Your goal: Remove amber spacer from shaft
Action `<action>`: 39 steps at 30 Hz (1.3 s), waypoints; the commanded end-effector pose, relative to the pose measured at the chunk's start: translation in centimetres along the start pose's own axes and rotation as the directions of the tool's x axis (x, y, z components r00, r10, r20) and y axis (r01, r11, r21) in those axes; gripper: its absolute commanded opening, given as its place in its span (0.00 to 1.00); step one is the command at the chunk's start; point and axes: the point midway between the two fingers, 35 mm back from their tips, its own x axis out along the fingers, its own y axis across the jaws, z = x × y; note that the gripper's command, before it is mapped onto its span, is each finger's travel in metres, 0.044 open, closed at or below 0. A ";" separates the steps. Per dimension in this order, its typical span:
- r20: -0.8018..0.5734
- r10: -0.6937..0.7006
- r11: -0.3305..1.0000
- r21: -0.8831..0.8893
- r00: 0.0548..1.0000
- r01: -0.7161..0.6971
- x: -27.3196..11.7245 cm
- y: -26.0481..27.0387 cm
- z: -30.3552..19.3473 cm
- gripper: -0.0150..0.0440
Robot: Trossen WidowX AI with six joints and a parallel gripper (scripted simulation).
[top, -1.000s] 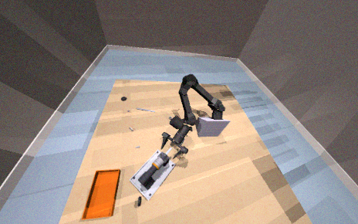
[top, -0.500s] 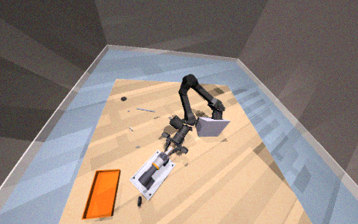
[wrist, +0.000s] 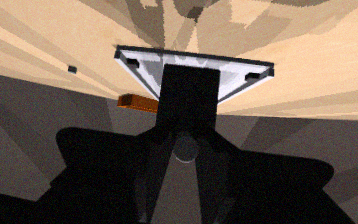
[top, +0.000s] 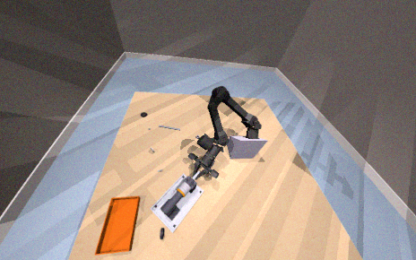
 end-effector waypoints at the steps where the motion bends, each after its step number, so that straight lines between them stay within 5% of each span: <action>1: 0.000 -0.001 1.000 -0.004 1.000 0.001 -0.3 -0.1 0.2 0.25; 39: 0.001 -0.001 1.000 -0.004 1.000 0.001 -1.2 -0.1 0.7 0.25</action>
